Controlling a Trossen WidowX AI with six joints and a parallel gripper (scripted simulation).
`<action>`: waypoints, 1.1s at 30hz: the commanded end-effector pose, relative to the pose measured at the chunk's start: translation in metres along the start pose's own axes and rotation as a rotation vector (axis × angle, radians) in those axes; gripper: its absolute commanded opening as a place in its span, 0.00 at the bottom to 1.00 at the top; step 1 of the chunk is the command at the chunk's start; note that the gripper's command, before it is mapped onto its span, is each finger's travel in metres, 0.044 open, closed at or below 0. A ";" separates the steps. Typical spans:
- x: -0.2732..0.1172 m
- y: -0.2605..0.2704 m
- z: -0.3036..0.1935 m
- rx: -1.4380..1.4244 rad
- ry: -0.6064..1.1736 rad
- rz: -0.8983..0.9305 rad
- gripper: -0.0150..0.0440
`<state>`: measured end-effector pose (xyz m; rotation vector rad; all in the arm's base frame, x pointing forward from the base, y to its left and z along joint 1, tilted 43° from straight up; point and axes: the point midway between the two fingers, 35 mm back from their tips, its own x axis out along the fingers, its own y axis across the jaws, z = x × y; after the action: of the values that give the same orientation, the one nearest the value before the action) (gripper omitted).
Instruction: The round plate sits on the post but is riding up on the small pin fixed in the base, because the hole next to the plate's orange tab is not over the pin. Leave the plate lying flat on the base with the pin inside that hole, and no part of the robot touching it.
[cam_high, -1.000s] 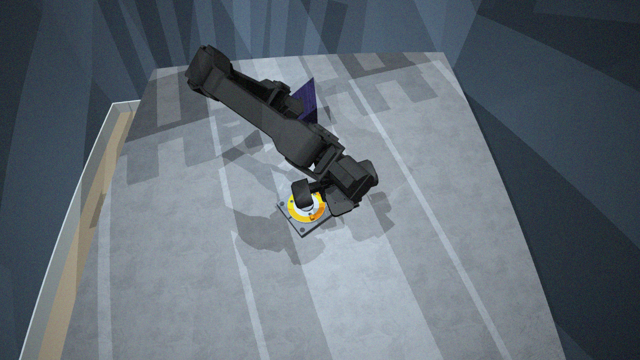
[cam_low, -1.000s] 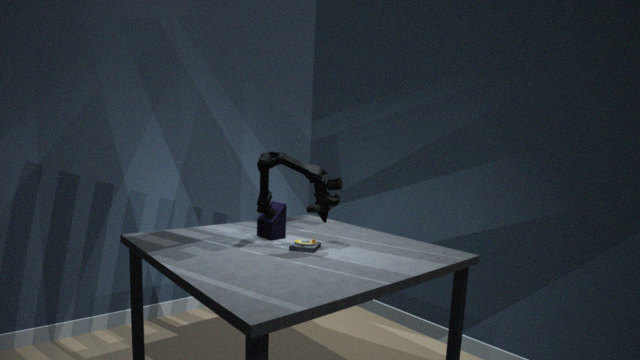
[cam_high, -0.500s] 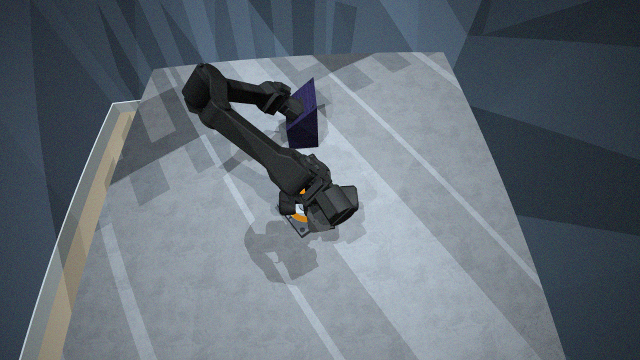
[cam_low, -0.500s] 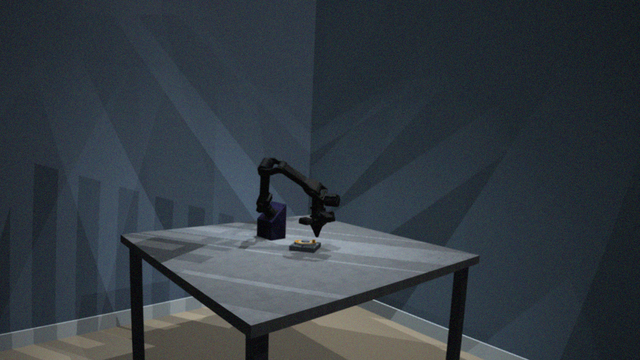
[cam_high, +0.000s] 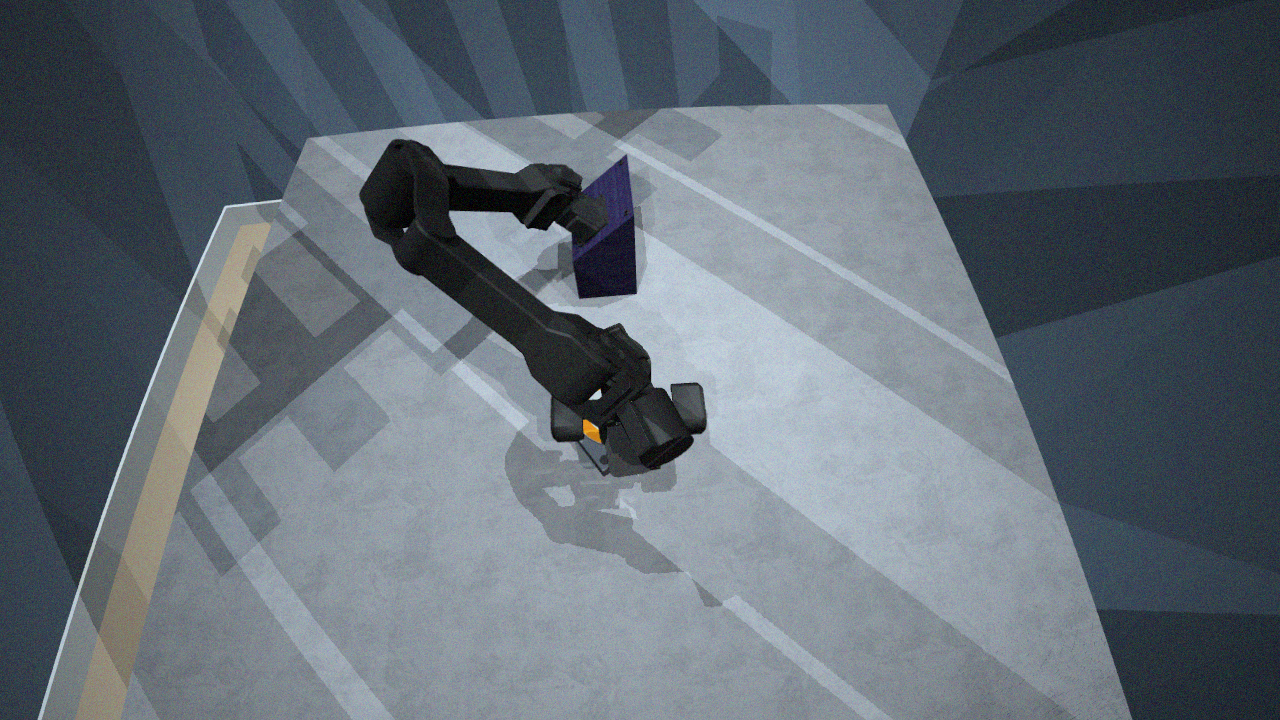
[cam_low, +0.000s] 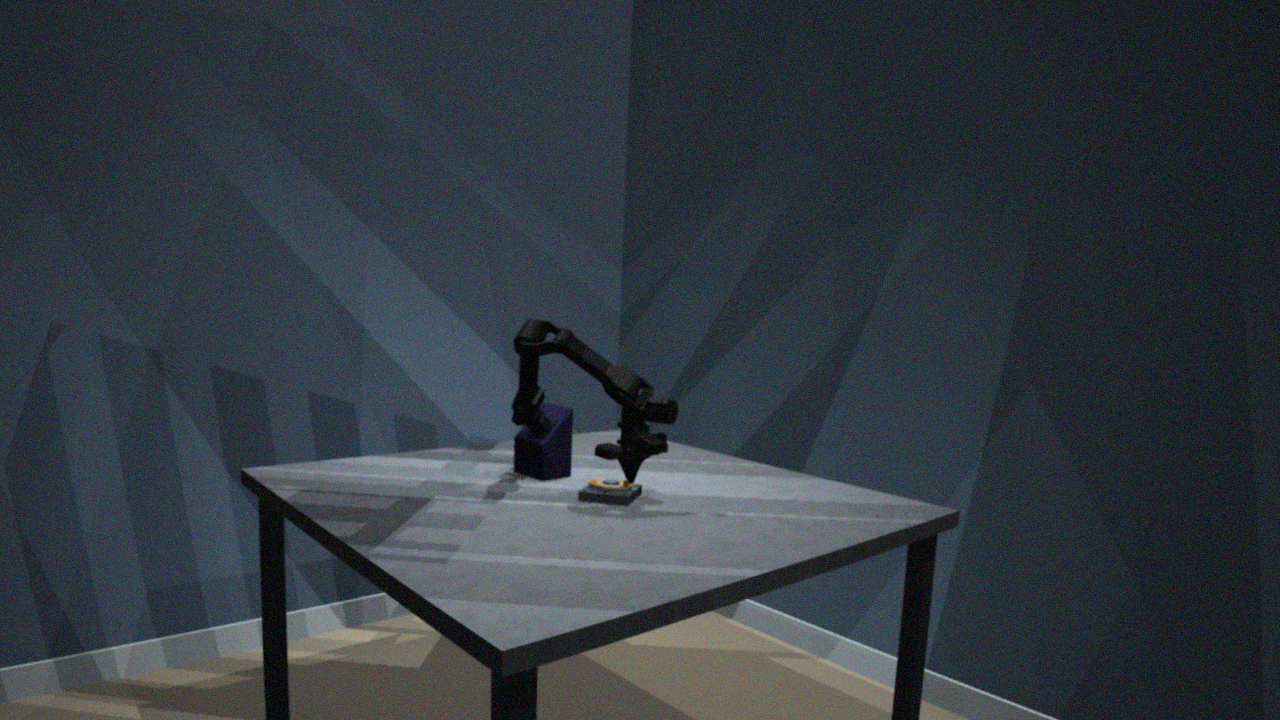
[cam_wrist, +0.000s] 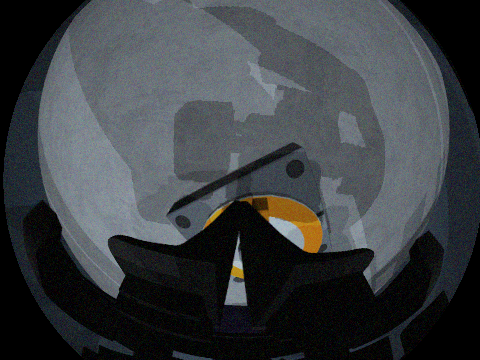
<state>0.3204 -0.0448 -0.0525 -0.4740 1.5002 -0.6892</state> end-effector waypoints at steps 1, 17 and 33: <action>-0.002 -0.005 0.004 0.000 -0.009 -0.002 0.25; -0.003 -0.029 0.006 -0.001 -0.009 -0.003 0.25; -0.004 -0.048 0.000 -0.001 -0.009 -0.004 0.25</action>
<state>0.3161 -0.0760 -0.0192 -0.4733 1.4925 -0.6907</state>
